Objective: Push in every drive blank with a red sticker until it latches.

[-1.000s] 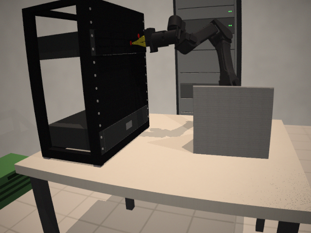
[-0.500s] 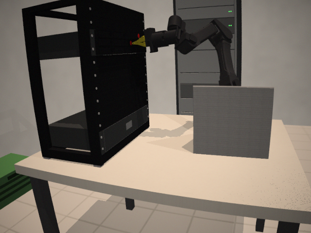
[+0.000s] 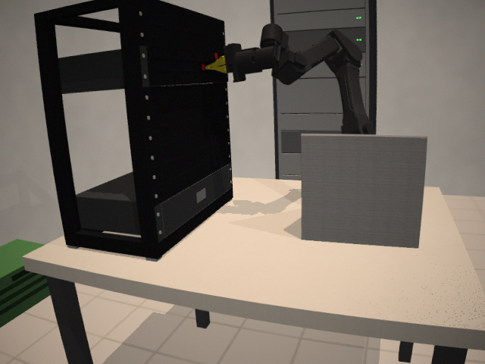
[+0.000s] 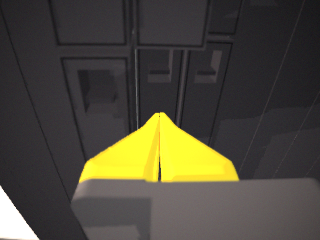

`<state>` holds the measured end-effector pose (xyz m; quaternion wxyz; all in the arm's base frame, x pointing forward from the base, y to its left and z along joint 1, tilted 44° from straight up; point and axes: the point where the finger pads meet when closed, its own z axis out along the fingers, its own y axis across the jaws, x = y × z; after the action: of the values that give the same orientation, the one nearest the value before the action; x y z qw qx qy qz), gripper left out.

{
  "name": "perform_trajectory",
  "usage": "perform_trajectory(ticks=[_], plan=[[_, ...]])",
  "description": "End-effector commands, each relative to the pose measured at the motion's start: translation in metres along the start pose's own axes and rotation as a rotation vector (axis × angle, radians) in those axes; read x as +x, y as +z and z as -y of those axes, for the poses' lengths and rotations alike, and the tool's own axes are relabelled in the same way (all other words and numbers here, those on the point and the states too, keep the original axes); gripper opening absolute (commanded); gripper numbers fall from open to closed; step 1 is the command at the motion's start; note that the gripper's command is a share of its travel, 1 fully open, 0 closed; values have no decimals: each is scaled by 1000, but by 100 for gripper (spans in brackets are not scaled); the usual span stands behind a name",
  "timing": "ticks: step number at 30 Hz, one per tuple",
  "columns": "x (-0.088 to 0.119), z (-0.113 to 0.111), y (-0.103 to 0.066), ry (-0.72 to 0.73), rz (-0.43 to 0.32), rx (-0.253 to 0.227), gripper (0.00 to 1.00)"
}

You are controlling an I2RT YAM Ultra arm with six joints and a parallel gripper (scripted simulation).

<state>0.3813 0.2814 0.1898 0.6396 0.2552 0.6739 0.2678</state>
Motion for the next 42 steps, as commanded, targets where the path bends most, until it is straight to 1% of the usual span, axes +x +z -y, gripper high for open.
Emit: perform_trajectory(ticks=[1, 21, 23, 24, 25, 27, 29, 30, 31, 33, 37, 40, 42], plan=[[1, -39, 8, 51, -25, -100, 0], [1, -39, 8, 51, -25, -100, 0], [3, -41, 6, 51, -28, -104, 0], [4, -42, 3, 51, -33, -108, 0], [-6, -49, -1, 71, -21, -120, 0], [-10, -50, -11, 79, -17, -124, 0], [-10, -50, -11, 79, -17, -124, 0], [-10, -50, -17, 80, -17, -124, 0], [-2, -34, -28, 47, -36, -105, 0], [-4, -30, -45, 47, -28, -96, 0], [-5, -27, -81, 48, -28, -96, 0], [-5, -25, -98, 48, -29, -95, 0], [-6, -25, -104, 48, -29, -95, 0]])
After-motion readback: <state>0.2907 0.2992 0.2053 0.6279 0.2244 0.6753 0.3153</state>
